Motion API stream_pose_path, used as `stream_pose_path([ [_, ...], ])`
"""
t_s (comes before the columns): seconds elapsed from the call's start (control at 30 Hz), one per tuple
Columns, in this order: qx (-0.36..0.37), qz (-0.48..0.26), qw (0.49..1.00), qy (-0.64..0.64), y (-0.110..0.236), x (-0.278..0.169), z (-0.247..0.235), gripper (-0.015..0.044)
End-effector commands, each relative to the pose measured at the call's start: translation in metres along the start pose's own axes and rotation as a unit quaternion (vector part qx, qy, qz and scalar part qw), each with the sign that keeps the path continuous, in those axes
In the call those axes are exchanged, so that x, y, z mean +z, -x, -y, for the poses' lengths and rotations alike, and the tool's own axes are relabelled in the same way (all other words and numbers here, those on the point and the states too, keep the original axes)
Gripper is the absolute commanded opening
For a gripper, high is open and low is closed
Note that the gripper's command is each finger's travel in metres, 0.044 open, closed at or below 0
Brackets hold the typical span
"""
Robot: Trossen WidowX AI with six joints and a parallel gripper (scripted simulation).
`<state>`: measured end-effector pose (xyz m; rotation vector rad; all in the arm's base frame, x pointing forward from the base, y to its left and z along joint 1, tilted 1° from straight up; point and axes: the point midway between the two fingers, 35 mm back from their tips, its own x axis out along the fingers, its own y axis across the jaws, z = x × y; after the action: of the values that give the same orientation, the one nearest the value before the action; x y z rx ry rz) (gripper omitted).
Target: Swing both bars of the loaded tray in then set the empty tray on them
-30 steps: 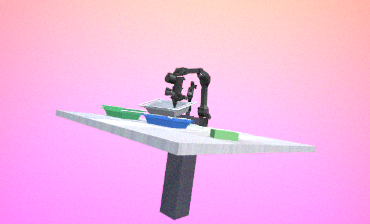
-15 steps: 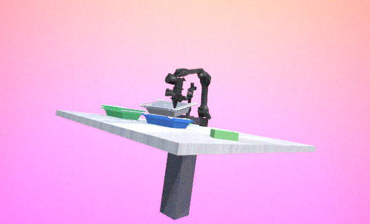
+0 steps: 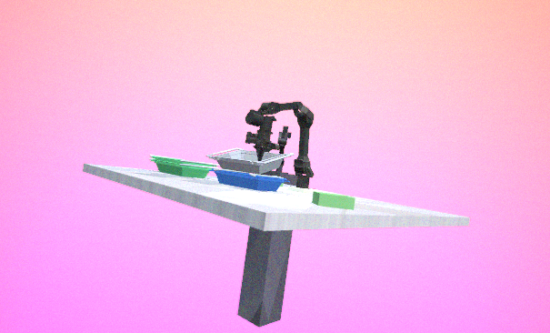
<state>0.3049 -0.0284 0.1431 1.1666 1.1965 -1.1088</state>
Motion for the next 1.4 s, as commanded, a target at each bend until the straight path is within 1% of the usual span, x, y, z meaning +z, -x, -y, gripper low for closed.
stream_pose_path([
  [0.0, -0.011, 0.001, 1.000, 0.002, -0.009, 0.000, 0.007, 0.0000],
  [1.37, -0.012, 0.001, 1.000, 0.002, -0.020, 0.000, 0.011, 0.0000],
])
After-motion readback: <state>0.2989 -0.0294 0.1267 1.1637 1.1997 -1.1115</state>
